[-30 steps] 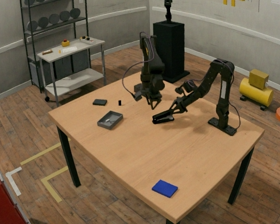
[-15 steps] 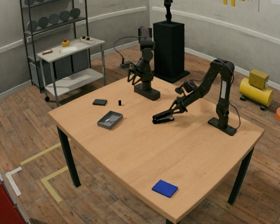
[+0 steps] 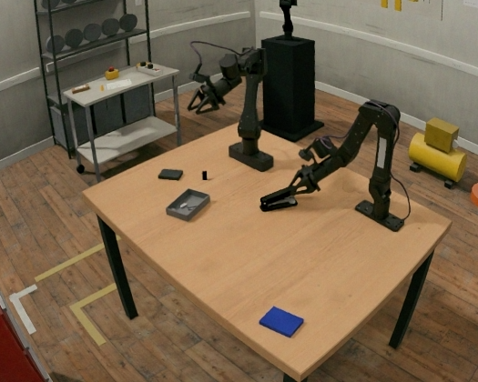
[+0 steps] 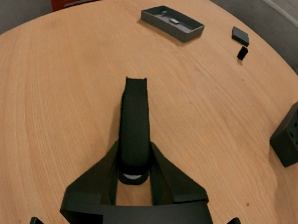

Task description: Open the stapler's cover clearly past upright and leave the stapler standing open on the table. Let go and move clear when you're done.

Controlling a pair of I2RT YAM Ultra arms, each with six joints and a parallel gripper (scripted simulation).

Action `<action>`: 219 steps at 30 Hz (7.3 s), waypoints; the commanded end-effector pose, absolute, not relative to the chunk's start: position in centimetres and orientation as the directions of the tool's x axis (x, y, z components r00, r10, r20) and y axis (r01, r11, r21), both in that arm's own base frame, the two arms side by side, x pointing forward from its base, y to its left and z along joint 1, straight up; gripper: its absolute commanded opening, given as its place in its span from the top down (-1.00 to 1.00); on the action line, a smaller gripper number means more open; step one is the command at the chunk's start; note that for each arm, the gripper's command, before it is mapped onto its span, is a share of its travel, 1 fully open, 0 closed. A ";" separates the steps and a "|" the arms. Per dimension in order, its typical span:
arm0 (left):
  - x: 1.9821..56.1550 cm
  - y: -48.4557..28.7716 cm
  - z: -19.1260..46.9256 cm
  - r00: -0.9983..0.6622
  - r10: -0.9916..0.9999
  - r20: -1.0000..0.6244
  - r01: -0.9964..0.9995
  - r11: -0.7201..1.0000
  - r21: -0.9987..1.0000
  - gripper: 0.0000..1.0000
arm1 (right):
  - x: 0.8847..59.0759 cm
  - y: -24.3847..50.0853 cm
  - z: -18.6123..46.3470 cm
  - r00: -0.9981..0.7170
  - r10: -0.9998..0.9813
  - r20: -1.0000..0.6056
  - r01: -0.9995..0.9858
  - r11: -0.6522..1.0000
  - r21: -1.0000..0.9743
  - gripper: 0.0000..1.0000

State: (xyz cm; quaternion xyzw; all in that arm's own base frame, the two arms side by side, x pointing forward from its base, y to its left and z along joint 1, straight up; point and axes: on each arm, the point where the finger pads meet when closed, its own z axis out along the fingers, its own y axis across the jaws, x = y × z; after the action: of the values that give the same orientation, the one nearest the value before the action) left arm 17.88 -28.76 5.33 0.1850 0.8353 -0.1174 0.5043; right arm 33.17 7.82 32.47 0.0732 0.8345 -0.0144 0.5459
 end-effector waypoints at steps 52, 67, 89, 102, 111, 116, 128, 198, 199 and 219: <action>19.2 -29.5 8.6 -0.664 0.295 -0.687 0.416 0.909 -0.010 0.57 | 38.4 -0.1 40.7 0.000 0.003 -1.000 0.006 1.000 0.003 -0.15; 20.1 -29.9 10.1 -0.755 0.353 -0.552 0.424 0.905 -0.001 0.57 | 38.4 -0.1 40.7 0.000 0.003 -1.000 0.006 1.000 0.003 -0.15; 22.0 -30.7 12.0 -0.861 0.401 -0.313 0.423 0.906 -0.003 0.57 | 38.4 -0.1 40.7 0.000 0.003 -1.000 0.006 1.000 0.003 -0.15; 22.9 -31.1 12.6 -0.890 0.413 -0.195 0.422 0.907 -0.003 0.57 | 38.4 0.0 40.4 -0.004 0.004 -1.000 -0.002 1.000 0.004 -0.15; 22.8 -31.2 12.6 -0.888 0.417 -0.195 0.425 0.905 -0.003 0.57 | 31.5 7.4 36.8 -0.225 -0.035 -0.974 -0.207 0.978 0.013 -0.15; 22.9 -31.2 12.7 -0.888 0.410 -0.208 0.420 0.908 -0.003 0.57 | 25.8 10.4 36.8 -0.250 -0.079 -0.965 -0.351 0.936 0.014 -0.15; 22.9 -31.2 12.7 -0.888 0.410 -0.208 0.420 0.908 -0.003 0.57 | 16.2 12.1 34.3 -0.288 -0.199 -0.937 -0.583 0.813 0.006 -0.15; 22.9 -31.2 12.7 -0.888 0.410 -0.208 0.420 0.908 -0.003 0.57 | 11.7 10.2 33.1 -0.278 -0.226 -0.933 -0.651 0.759 0.010 -0.15; 22.9 -31.2 12.7 -0.888 0.410 -0.208 0.420 0.908 -0.003 0.35 | 11.7 10.2 33.1 -0.278 -0.226 -0.933 -0.651 0.759 0.010 -0.15; 22.7 -31.2 15.8 -0.876 0.409 -0.255 0.428 0.904 -0.021 0.07 | 11.7 10.2 33.1 -0.278 -0.226 -0.933 -0.651 0.759 0.010 -0.15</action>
State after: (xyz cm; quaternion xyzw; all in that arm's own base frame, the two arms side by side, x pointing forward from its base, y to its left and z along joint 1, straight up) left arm 22.79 -31.04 13.41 0.2135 0.9708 -0.0262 0.1060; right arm 12.53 10.71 31.70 -0.2834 0.7882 0.1909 0.5119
